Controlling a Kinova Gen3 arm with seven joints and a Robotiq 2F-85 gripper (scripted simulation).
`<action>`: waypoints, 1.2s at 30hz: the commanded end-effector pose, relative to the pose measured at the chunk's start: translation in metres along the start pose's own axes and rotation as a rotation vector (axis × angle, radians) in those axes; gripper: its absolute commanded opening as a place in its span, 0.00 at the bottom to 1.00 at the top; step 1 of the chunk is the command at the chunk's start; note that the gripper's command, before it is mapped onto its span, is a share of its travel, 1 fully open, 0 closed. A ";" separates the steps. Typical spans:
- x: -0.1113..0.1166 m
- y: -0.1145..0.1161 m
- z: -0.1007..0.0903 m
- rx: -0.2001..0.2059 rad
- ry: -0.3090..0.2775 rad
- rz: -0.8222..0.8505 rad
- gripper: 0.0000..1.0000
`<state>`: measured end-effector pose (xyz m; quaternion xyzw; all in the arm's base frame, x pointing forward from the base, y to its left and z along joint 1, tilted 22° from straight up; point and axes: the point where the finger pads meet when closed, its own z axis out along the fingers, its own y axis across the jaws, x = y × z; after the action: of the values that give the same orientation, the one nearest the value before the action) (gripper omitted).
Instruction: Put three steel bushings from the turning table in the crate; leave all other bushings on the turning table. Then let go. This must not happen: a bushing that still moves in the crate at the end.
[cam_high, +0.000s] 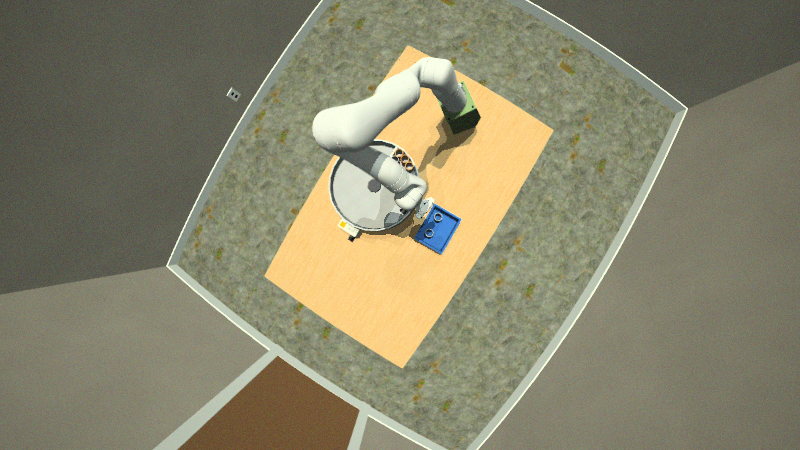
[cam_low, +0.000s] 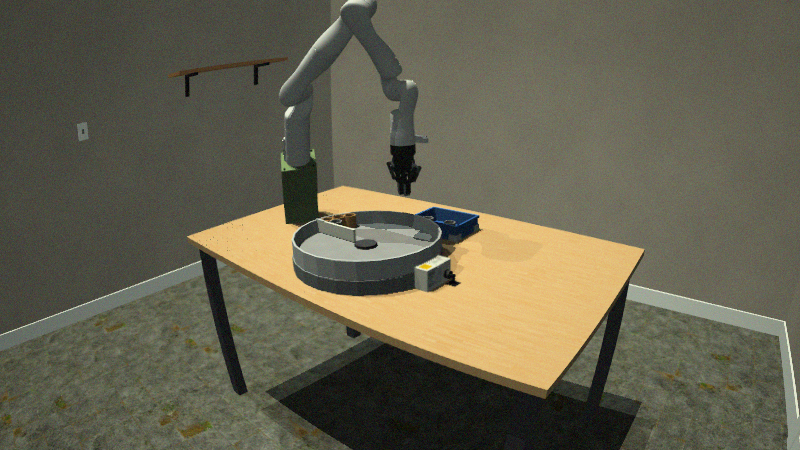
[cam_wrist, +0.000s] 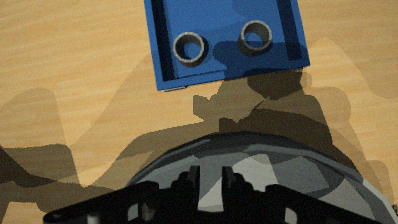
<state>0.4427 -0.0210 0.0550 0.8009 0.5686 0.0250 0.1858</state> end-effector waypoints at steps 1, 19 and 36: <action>-0.018 -0.008 0.000 0.001 -0.003 -0.010 0.18; -0.075 -0.034 0.004 0.001 -0.003 -0.055 0.18; -0.123 -0.056 0.007 0.001 -0.003 -0.092 0.18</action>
<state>0.3658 -0.1024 0.0512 0.7698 0.6107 0.0175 0.1850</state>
